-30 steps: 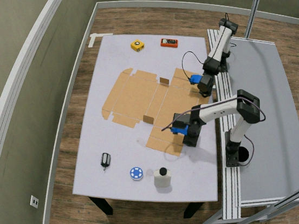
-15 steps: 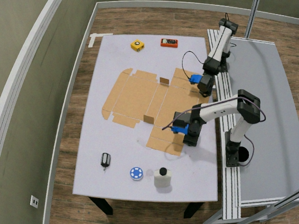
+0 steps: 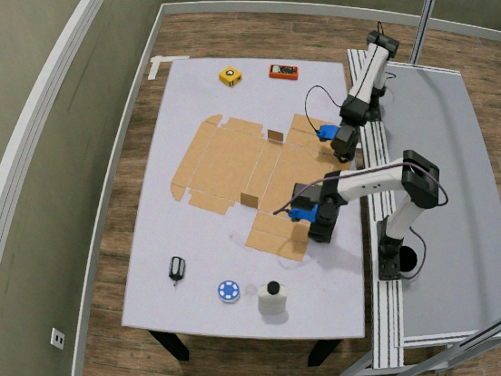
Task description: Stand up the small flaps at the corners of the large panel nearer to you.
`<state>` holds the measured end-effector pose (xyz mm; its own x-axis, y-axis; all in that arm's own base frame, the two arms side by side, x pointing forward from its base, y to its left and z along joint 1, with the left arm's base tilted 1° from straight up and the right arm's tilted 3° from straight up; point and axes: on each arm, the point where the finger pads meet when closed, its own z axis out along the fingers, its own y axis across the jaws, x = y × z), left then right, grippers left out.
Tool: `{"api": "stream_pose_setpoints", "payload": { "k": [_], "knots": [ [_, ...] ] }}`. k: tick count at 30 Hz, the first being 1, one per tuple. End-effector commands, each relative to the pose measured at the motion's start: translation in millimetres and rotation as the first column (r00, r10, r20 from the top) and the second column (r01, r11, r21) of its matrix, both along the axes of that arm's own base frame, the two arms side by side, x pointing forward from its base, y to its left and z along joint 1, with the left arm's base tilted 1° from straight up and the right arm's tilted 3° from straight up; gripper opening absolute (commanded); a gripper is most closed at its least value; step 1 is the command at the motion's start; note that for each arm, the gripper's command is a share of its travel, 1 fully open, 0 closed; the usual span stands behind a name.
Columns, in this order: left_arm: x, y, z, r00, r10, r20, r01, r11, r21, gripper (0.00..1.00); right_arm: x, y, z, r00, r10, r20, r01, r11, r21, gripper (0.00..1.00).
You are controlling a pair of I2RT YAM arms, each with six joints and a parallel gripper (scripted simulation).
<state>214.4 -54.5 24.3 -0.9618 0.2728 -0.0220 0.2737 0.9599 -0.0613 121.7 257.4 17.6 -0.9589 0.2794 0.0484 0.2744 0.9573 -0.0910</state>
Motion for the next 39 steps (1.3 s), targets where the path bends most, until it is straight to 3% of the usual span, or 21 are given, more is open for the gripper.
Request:
{"api": "stream_pose_setpoints", "payload": {
  "k": [1,20,21,23,39],
  "knots": [
    [2.2,-14.3,14.5,1.0,-0.003,0.017,0.004,0.999,-0.052,0.76,1.8,-1.9,-7.8,1.0,-0.01,0.004,0.01,1.0,-0.019,0.76],
    [-2.1,-24.9,32.8,1.0,-0.002,0.016,0.003,0.999,-0.054,0.76,1.8,-1.8,-7.8,1.0,-0.01,0.004,0.01,1.0,-0.019,0.76],
    [-15.3,-22.6,16.8,0.999,-0.003,-0.04,0.001,0.999,-0.04,0.76,1.8,-1.8,-7.8,1.0,-0.01,0.004,0.01,1.0,-0.019,0.76],
    [-2.9,-27.3,31.4,1.0,-0.003,0.012,0.004,0.998,-0.055,0.76,1.8,-1.8,-7.8,1.0,-0.01,0.004,0.01,1.0,-0.019,0.76],
    [-7.8,-43.1,45.2,1.0,-0.003,0.018,0.004,0.999,-0.054,0.76,1.8,-1.8,-7.8,1.0,-0.01,0.004,0.01,1.0,-0.019,0.76]
  ]
}}
